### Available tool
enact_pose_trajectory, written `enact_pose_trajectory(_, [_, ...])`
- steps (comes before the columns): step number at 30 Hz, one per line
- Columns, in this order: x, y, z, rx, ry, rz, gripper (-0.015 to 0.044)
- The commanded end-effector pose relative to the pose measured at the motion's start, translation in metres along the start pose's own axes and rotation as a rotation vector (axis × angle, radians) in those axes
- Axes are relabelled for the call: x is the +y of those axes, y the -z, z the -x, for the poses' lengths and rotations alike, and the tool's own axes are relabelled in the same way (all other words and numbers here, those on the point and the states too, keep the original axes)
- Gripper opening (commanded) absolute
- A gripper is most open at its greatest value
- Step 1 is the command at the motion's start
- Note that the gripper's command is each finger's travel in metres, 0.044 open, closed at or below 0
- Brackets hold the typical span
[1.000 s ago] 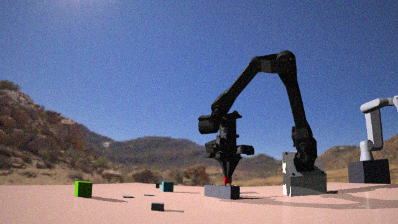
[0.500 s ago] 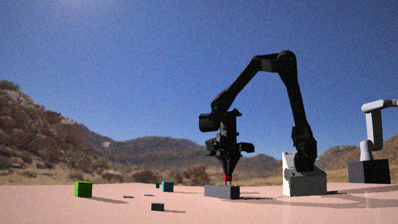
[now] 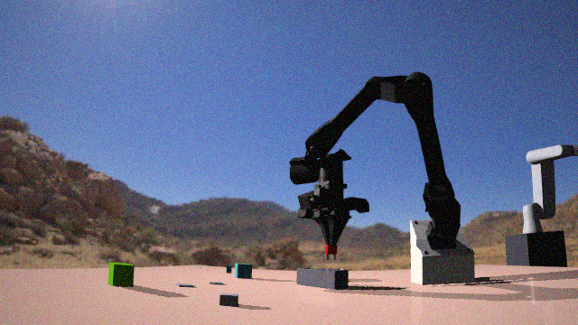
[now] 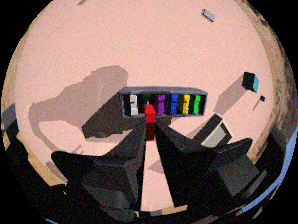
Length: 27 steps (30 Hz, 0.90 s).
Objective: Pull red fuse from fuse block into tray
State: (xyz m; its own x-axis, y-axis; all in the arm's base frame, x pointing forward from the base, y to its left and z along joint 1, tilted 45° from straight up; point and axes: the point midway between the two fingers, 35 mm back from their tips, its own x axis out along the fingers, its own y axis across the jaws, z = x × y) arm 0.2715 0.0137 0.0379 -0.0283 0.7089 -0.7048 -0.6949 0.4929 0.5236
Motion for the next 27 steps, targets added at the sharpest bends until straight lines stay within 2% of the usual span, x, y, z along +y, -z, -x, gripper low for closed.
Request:
enact_pose_trajectory(1, [-0.002,-0.001,0.003,0.001,0.006,0.010,0.0000])
enact_pose_trajectory(27, [-0.115,0.060,0.013,0.011,0.022,0.009,0.0000])
